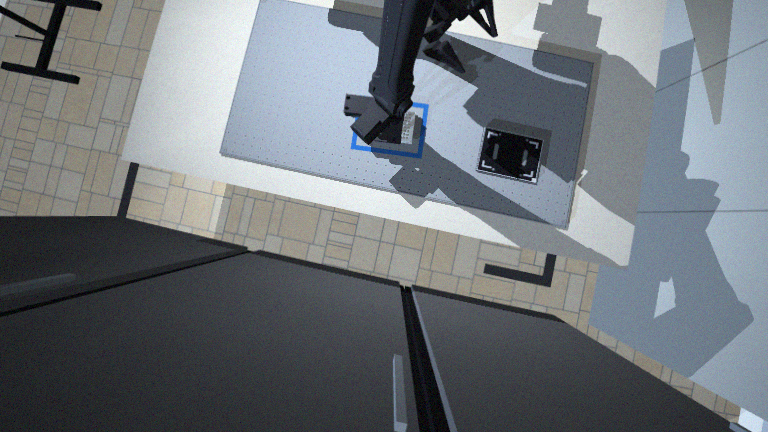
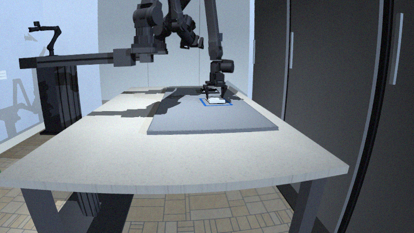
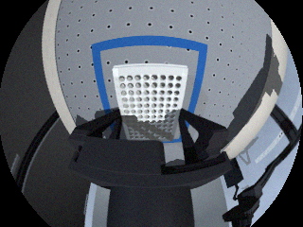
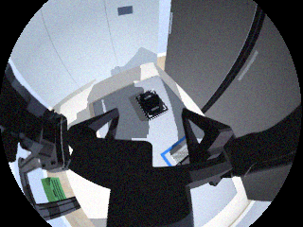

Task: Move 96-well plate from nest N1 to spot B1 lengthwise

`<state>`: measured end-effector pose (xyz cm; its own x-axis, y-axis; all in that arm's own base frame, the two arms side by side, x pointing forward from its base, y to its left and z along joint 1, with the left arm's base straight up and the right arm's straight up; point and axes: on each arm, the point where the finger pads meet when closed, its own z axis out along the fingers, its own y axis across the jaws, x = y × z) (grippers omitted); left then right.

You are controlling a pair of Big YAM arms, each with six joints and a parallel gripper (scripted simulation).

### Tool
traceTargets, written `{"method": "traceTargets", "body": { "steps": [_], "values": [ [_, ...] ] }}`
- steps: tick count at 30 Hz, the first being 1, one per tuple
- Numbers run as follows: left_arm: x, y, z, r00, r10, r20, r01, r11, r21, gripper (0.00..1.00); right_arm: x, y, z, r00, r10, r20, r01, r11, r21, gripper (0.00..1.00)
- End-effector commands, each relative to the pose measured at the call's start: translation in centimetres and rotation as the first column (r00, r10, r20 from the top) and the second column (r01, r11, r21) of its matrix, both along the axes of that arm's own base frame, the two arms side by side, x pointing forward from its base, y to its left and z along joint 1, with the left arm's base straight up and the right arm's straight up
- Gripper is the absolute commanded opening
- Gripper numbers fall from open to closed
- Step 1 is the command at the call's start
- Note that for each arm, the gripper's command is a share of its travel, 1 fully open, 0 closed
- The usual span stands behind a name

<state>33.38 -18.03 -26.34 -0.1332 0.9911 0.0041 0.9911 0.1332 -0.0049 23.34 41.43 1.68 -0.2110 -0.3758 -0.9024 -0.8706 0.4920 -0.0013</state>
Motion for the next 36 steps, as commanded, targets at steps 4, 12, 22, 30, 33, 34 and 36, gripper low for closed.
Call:
{"method": "traceTargets", "body": {
  "steps": [4, 12, 22, 30, 33, 34, 36],
  "values": [
    [0.6, -0.4, -0.8, 1.0, -0.006, 0.01, 0.007, 1.0, -0.012, 0.79, 0.5, 0.4, 0.4, 1.0, -0.006, 0.009, 0.006, 1.0, 0.009, 1.0],
    [0.6, -0.4, -2.6, 1.0, -0.013, 0.01, 0.013, 1.0, -0.012, 0.79, 0.5, 0.4, 0.4, 1.0, -0.006, 0.009, 0.006, 1.0, 0.009, 1.0],
    [0.8, -0.5, -0.4, 1.0, -0.01, 0.014, 0.01, 1.0, -0.014, 0.9, 0.5, 0.4, 0.4, 1.0, -0.006, 0.009, 0.006, 1.0, 0.009, 1.0],
    [0.9, 0.9, 2.4, 1.0, -0.005, -0.006, 0.005, 1.0, -0.004, 1.0, 0.5, 0.4, 0.4, 1.0, -0.006, 0.009, 0.006, 1.0, 0.009, 1.0],
    [-0.7, 0.1, 3.3, 1.0, -0.006, -0.006, 0.006, 1.0, -0.003, 1.0, 0.5, 0.4, 0.4, 1.0, -0.006, 0.009, 0.006, 1.0, 0.009, 1.0],
    [-0.9, 0.2, 4.0, 1.0, -0.006, -0.006, 0.006, 1.0, -0.003, 1.0, 0.5, 0.4, 0.4, 1.0, -0.006, 0.009, 0.006, 1.0, 0.009, 1.0],
    [-0.9, 0.2, 4.7, 1.0, -0.006, -0.005, 0.006, 1.0, -0.003, 1.0, 0.5, 0.4, 0.4, 1.0, -0.006, 0.009, 0.006, 1.0, 0.009, 1.0]
  ]
}}
